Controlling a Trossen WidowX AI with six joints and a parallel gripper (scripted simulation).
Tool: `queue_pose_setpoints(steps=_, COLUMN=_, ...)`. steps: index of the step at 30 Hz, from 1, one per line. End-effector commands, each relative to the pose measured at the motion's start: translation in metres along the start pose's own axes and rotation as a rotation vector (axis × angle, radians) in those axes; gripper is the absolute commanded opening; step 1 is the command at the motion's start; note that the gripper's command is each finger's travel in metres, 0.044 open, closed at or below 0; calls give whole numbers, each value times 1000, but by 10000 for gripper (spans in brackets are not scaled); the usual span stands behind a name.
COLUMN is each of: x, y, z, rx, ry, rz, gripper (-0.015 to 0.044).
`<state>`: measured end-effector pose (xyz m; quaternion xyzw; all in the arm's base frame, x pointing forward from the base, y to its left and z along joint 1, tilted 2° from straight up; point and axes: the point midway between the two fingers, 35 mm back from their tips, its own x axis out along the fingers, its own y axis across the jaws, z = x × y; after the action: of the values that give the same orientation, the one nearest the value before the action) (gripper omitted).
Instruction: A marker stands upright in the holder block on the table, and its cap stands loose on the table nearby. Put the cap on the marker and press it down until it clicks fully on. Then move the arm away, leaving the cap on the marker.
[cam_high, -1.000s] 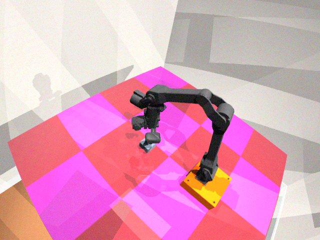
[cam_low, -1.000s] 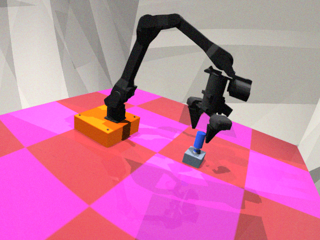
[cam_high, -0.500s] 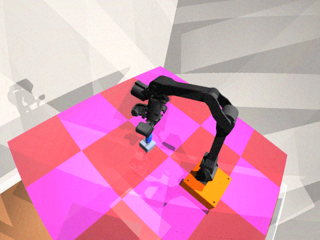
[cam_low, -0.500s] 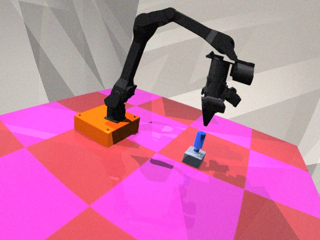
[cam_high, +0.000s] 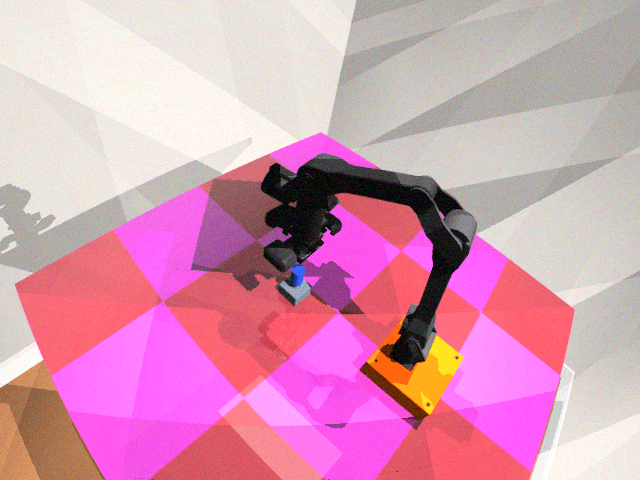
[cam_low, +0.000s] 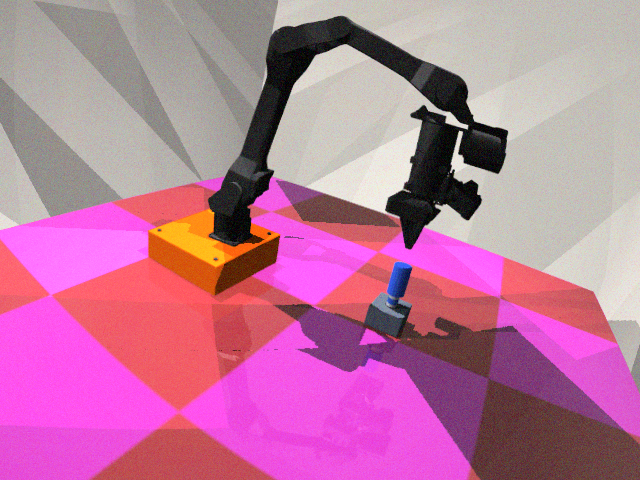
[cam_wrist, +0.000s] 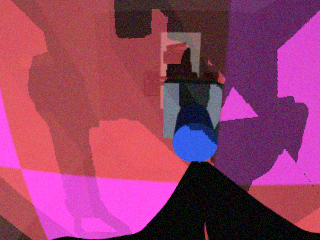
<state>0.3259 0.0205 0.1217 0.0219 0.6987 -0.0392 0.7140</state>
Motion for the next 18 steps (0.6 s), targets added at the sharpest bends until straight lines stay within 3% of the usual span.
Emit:
queue_pose_setpoints(steps=1, x=1, y=-1, z=0, rx=4, ry=-2, rz=-4, gripper=0)
queue_pose_setpoints(steps=18, x=27, y=-1, z=0, rx=4, ry=-2, rz=-4, gripper=0)
